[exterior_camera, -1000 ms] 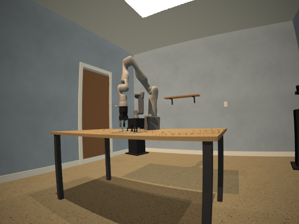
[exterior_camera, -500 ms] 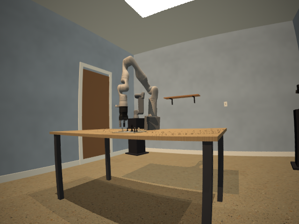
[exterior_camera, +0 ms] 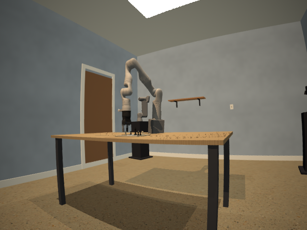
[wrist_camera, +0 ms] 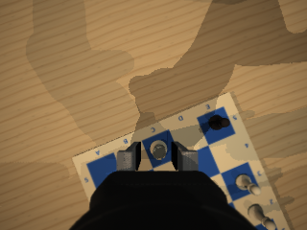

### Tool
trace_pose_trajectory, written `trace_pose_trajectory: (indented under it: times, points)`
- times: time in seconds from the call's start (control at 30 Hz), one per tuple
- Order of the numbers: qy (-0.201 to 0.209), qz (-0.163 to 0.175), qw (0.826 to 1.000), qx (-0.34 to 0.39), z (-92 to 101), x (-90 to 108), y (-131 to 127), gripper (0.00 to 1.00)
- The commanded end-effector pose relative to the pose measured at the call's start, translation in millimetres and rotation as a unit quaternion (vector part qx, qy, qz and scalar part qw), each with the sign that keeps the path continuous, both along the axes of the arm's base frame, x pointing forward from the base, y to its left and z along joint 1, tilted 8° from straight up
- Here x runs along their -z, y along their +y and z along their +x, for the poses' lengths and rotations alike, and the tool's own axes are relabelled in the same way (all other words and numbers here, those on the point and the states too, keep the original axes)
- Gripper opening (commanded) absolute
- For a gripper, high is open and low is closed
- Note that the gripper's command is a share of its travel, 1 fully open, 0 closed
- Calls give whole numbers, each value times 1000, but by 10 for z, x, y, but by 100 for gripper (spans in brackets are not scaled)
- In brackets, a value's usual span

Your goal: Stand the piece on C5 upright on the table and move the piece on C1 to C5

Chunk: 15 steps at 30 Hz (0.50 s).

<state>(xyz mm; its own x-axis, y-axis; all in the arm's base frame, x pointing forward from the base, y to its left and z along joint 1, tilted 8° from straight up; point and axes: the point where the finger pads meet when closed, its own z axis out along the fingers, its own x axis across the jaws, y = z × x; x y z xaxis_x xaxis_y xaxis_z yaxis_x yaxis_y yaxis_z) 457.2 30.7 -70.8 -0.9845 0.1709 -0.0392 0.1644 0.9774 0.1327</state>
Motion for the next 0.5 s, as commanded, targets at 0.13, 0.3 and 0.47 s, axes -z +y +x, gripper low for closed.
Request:
trace_pose_trajectory:
  times: [0.13,0.3,0.47]
  points:
    - [3,0,1000,-2,-16,133,31,73]
    - [3,0,1000,-2,-15,160,35,73]
    - [3,0,1000,-2,-14,171,36,73]
